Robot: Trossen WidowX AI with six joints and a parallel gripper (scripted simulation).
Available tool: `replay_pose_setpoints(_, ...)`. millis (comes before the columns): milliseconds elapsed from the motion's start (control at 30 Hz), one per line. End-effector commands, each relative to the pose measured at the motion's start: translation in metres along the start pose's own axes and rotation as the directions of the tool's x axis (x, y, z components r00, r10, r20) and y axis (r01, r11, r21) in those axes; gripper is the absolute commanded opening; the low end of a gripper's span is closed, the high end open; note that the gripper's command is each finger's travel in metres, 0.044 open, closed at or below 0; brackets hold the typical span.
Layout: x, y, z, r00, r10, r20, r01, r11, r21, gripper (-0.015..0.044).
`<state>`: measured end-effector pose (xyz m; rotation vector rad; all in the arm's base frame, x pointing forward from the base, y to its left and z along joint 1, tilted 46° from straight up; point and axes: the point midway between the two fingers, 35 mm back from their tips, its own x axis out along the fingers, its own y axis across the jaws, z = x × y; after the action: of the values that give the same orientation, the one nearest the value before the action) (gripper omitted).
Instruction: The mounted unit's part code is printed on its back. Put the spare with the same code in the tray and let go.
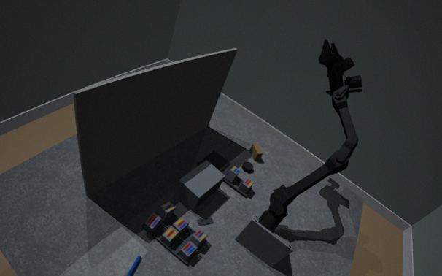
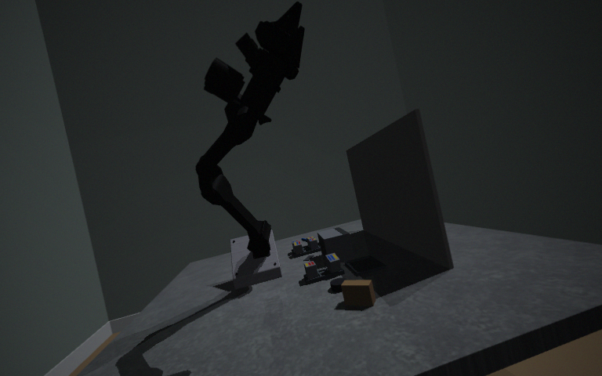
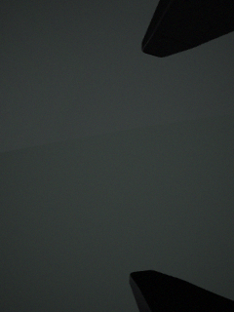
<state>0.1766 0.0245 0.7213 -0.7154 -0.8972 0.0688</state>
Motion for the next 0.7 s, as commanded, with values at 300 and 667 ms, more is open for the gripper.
replay_pose_setpoints(300, 0.021, 0.051, -0.136, 0.935, 0.084, -0.346, 0.074, 0.905, 0.42, 0.044)
replay_pose_setpoints(667, 0.009, 0.151, -0.256, 0.698, 0.289, -0.655, 0.256, 0.754, 0.605, 0.044)
